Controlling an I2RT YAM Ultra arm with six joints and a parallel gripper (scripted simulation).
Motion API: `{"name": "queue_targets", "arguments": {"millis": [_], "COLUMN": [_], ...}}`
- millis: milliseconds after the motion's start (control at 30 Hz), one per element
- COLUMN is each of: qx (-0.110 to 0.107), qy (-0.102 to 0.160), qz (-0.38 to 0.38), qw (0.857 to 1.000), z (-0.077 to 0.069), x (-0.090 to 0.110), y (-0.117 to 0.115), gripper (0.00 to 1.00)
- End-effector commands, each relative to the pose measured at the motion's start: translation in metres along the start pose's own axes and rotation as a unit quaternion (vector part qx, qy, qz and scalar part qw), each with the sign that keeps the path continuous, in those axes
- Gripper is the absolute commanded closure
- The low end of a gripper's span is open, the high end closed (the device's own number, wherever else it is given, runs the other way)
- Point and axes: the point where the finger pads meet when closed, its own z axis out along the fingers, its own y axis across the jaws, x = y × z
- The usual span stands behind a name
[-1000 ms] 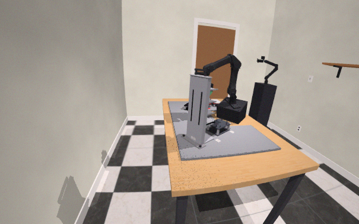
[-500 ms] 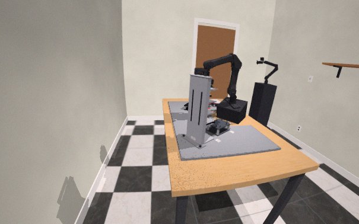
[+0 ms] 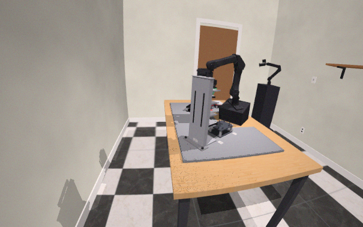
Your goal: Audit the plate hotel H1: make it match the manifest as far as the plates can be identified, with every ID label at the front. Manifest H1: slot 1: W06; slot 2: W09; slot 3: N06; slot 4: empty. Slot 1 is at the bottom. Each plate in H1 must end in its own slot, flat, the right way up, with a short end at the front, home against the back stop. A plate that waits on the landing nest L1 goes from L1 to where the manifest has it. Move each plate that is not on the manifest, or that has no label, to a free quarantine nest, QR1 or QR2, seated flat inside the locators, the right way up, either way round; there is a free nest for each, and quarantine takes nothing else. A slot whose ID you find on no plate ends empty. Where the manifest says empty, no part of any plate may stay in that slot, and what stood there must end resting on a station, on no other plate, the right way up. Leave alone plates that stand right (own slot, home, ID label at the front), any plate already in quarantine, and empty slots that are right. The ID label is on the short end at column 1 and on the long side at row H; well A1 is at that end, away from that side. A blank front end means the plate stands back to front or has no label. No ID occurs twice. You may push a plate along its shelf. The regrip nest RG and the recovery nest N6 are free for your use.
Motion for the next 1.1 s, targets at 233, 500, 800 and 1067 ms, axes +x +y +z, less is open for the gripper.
{"name": "queue_targets", "arguments": {"millis": [233, 500, 800, 1067], "qx": [0.022, 0.022, 0.023, 0.008], "qy": [-0.002, -0.004, -0.008, -0.002], "qz": [0.100, 0.139, 0.213, 0.260], "qw": [0.995, 0.990, 0.977, 0.966], "z": [-0.017, -0.017, -0.016, -0.007], "x": [-0.036, -0.051, -0.082, -0.101], "y": [-0.008, -0.007, -0.007, -0.004], "gripper": [0.14, 0.14, 0.14, 0.14]}}
